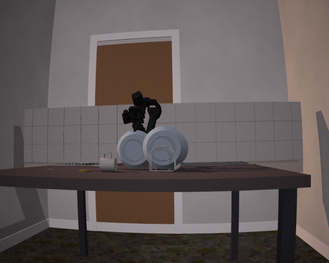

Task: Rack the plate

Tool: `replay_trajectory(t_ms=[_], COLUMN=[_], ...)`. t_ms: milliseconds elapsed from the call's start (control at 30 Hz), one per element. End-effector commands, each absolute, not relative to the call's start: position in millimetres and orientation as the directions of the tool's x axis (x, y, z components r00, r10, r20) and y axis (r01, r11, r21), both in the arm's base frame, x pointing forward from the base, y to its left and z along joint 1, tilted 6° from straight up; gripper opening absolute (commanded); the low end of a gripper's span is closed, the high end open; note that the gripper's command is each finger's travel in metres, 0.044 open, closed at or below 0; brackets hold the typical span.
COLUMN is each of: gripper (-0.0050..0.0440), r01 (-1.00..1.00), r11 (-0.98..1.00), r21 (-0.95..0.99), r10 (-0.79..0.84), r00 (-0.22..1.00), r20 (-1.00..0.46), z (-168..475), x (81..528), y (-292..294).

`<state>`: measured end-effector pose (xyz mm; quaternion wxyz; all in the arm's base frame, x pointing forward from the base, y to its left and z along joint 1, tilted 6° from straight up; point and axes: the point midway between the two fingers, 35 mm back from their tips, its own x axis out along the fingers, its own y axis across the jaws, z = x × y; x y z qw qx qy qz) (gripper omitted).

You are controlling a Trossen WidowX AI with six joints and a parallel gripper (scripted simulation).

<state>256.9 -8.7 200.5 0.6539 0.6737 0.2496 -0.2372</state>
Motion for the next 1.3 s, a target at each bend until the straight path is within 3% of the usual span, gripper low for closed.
replay_trajectory(t_ms=[0,1267], gripper=[0.0,0.0], r01=[0.624,0.682], r11=[-0.009,-0.032], r21=[0.781,0.73], r10=[0.034,0.034], r00=[0.781,0.731], r20=[-0.624,-0.682], z=[201.7,255.7], x=[256.9,268.9], y=[-8.3,59.1])
